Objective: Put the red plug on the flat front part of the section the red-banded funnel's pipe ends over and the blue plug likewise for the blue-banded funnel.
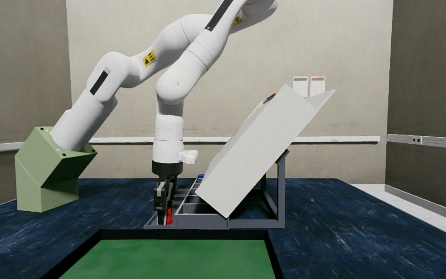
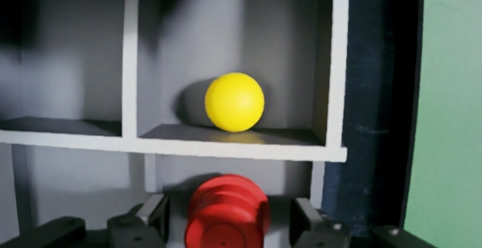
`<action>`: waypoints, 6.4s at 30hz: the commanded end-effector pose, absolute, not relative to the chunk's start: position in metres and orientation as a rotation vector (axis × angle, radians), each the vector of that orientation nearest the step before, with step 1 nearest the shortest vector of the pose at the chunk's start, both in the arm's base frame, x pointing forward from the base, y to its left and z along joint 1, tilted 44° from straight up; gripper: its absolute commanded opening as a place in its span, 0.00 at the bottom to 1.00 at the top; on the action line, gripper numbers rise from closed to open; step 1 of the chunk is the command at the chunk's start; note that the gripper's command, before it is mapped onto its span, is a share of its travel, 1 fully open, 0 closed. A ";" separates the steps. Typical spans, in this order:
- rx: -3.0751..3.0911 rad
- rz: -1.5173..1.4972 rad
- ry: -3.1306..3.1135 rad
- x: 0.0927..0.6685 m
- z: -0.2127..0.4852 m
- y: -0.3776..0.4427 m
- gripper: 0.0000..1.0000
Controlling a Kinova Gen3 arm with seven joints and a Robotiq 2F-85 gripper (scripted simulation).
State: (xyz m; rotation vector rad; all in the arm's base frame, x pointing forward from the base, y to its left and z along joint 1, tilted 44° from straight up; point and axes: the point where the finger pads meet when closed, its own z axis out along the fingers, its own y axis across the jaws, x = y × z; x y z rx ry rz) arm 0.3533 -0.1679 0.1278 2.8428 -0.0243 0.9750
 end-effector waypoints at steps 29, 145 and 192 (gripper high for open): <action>2.745 1.075 -0.045 0.340 0.142 -0.163 0.65; 2.742 1.073 -0.042 0.268 0.219 -0.144 0.65; 2.855 0.975 -0.016 0.268 0.219 -0.144 0.70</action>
